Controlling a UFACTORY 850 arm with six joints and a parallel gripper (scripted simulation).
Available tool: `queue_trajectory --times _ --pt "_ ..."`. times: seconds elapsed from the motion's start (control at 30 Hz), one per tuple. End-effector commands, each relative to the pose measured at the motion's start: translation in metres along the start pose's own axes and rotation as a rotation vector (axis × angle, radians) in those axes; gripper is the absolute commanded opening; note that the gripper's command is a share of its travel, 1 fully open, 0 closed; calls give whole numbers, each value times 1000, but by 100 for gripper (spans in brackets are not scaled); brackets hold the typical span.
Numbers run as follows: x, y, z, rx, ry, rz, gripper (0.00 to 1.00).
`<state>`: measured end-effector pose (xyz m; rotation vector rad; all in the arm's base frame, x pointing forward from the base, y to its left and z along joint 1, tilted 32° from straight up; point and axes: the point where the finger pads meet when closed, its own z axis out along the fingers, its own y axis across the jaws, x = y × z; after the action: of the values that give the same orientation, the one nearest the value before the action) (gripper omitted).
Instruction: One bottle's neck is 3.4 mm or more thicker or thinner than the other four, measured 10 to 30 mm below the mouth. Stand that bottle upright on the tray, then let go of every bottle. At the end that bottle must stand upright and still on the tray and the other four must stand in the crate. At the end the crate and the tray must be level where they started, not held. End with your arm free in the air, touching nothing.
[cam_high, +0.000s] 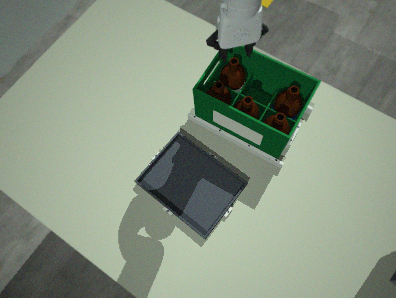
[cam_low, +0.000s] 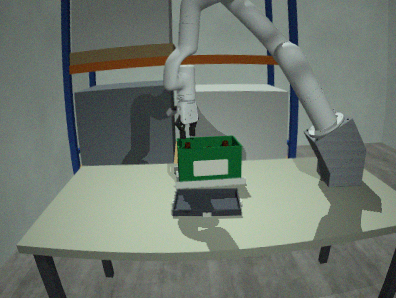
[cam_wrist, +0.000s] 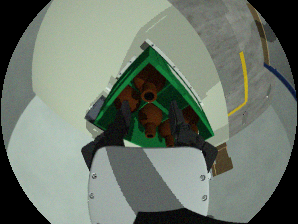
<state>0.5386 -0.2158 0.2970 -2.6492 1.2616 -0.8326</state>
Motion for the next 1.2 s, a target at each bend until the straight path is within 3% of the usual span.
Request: queue_trajectory --times 0.0,1.17 --pt "1 -1 2 2 2 0 65" --pt "1 -1 7 2 2 0 65"
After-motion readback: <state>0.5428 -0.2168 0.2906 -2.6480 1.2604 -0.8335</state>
